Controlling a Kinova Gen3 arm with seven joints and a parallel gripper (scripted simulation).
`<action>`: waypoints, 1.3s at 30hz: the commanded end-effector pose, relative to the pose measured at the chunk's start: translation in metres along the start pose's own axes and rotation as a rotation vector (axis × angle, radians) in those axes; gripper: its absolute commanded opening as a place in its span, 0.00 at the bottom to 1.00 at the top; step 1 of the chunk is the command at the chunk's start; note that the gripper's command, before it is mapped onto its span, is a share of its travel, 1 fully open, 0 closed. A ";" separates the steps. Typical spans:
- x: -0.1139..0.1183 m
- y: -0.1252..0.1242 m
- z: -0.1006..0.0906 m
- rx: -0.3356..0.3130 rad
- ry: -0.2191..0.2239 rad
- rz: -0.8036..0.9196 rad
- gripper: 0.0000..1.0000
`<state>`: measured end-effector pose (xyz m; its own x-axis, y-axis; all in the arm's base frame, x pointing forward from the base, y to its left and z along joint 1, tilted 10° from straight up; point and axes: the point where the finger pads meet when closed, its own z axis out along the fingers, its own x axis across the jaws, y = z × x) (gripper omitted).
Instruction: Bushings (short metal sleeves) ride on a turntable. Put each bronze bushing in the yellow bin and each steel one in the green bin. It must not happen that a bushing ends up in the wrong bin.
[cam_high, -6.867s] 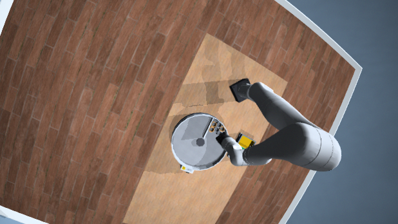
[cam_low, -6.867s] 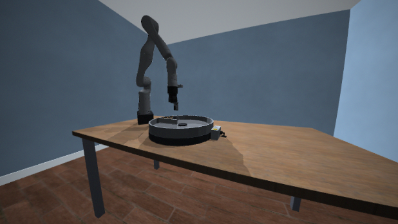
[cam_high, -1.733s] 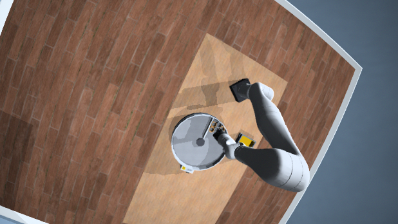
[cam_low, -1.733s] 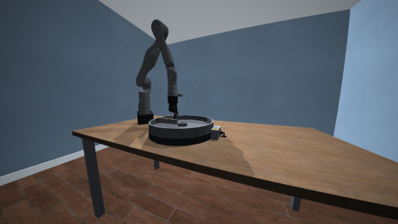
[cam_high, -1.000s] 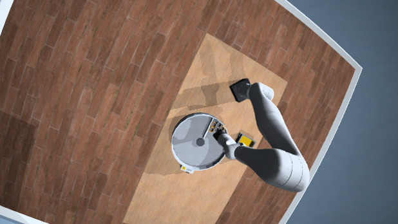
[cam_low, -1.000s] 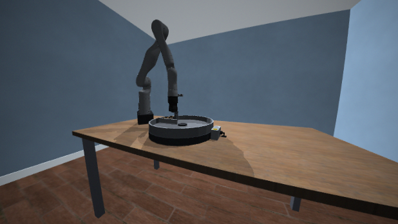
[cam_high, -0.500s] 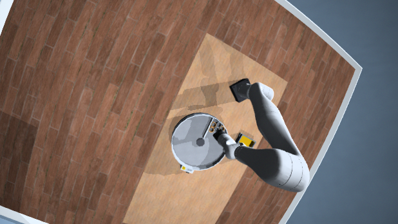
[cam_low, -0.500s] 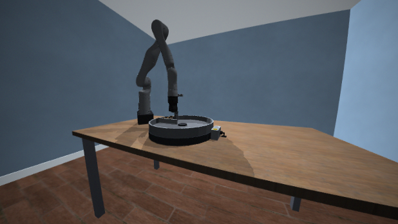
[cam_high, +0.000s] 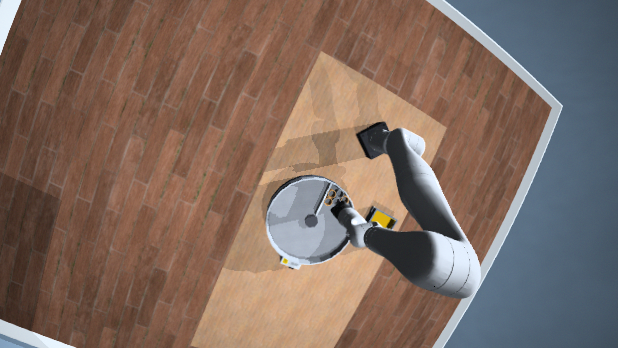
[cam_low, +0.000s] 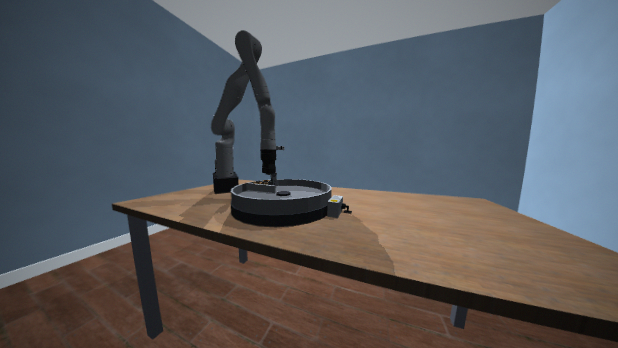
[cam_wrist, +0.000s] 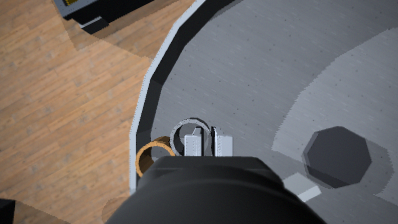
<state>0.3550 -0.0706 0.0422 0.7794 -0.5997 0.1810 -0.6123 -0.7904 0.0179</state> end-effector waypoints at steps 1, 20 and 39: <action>0.000 0.000 0.000 0.001 0.001 0.000 0.00; 0.000 0.000 -0.003 0.000 0.000 0.000 0.00; 0.000 0.000 -0.007 -0.002 -0.002 -0.001 0.00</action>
<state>0.3541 -0.0695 0.0482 0.7805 -0.5992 0.1781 -0.6118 -0.7908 0.0205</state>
